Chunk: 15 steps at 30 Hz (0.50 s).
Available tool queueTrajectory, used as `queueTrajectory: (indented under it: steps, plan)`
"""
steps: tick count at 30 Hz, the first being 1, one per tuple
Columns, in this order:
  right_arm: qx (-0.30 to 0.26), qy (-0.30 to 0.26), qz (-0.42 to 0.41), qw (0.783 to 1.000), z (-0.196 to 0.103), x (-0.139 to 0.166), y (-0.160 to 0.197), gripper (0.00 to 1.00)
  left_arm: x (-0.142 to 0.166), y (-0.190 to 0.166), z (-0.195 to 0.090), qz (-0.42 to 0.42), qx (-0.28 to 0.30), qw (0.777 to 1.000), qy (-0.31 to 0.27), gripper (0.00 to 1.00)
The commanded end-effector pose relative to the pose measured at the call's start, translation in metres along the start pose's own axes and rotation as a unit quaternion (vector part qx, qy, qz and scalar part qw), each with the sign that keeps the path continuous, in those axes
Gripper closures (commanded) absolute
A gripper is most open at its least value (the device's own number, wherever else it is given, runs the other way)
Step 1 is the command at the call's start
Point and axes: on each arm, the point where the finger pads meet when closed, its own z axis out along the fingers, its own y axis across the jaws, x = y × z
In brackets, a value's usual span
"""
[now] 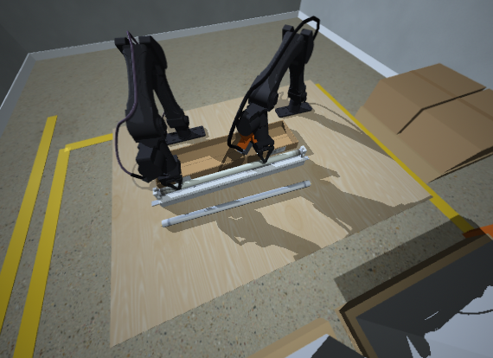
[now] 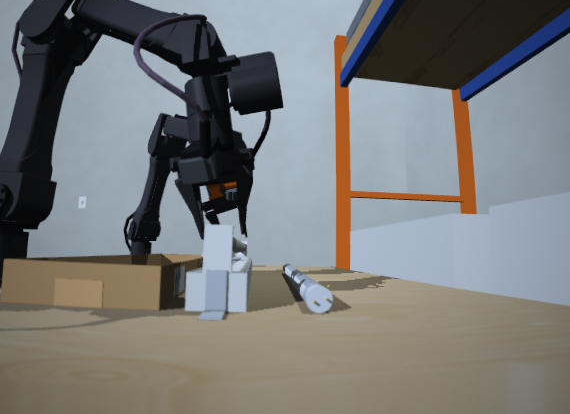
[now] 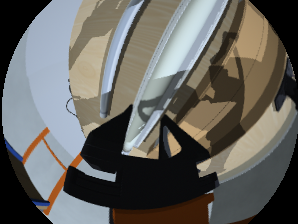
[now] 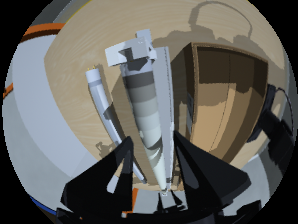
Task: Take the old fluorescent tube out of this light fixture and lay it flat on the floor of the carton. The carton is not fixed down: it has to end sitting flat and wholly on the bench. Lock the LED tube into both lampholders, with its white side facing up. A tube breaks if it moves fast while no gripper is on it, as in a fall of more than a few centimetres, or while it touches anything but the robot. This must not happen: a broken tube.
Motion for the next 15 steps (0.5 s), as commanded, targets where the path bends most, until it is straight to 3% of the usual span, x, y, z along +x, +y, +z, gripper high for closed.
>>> queueTrajectory:
  steps: [1, 4, 7, 11, 15]
  plan:
    - [-0.006, -0.007, 0.0, 1.0, 0.014, 0.0, 0.004, 0.51, -0.005, 0.008, 0.007, -0.005, -0.011, 1.0, -0.015, 0.51]
    - [0.003, -0.005, -0.001, 1.0, 0.011, 0.001, 0.0, 0.51, -0.003, 0.011, -0.001, -0.008, -0.015, 1.0, -0.014, 0.51]
    - [-0.004, -0.006, -0.002, 1.0, 0.027, 0.002, 0.003, 0.51, -0.002, 0.005, 0.026, -0.002, -0.005, 1.0, -0.007, 0.51]
    - [-0.026, -0.011, 0.006, 1.0, 0.005, -0.005, 0.008, 0.51, -0.014, 0.013, -0.005, -0.008, -0.026, 0.999, -0.03, 0.51]
    - [0.0, -0.007, 0.009, 1.0, 0.013, -0.005, 0.001, 0.51, -0.007, 0.021, -0.003, -0.016, -0.028, 0.999, -0.027, 0.51]
